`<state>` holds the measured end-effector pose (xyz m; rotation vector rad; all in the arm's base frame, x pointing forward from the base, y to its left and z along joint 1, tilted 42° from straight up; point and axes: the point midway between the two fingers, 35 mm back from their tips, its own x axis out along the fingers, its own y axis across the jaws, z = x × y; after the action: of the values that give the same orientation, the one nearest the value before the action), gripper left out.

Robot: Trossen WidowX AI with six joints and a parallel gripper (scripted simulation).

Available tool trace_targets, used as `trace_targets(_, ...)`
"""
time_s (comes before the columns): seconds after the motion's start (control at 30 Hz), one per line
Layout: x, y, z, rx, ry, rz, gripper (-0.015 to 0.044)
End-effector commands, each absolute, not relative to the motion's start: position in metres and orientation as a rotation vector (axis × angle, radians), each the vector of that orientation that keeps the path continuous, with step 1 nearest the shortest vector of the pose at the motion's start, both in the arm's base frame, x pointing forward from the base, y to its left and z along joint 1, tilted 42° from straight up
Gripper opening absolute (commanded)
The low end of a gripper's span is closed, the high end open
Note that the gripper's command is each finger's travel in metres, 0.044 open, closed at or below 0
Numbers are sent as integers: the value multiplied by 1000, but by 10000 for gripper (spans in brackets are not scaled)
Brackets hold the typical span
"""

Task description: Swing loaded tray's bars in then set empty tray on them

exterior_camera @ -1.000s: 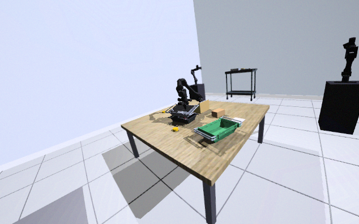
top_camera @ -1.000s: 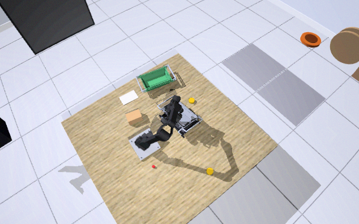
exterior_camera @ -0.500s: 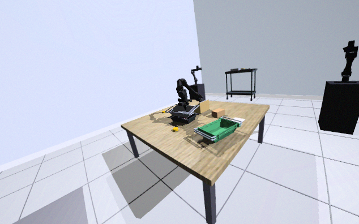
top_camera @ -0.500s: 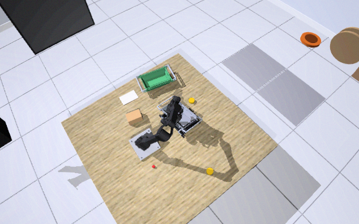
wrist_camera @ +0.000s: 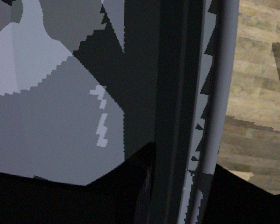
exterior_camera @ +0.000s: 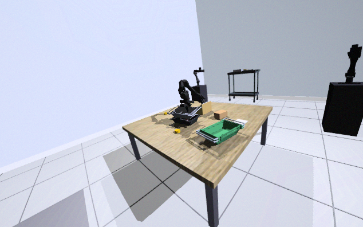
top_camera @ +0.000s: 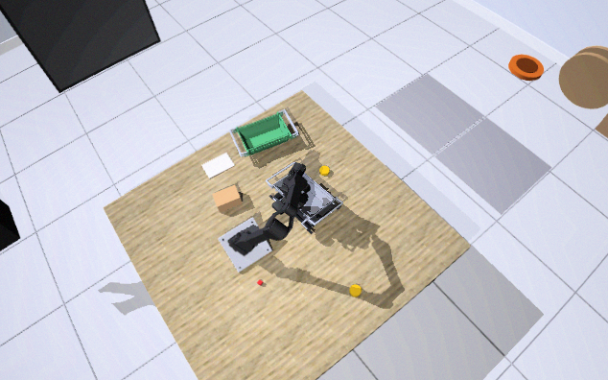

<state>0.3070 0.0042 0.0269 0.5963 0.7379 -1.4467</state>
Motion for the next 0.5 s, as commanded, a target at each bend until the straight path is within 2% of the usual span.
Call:
trace_targets(0.0, 304, 0, 25, 586, 747, -1462, 0)
trace_targets(0.47, 302, -5, 19, 586, 747, -1462, 0)
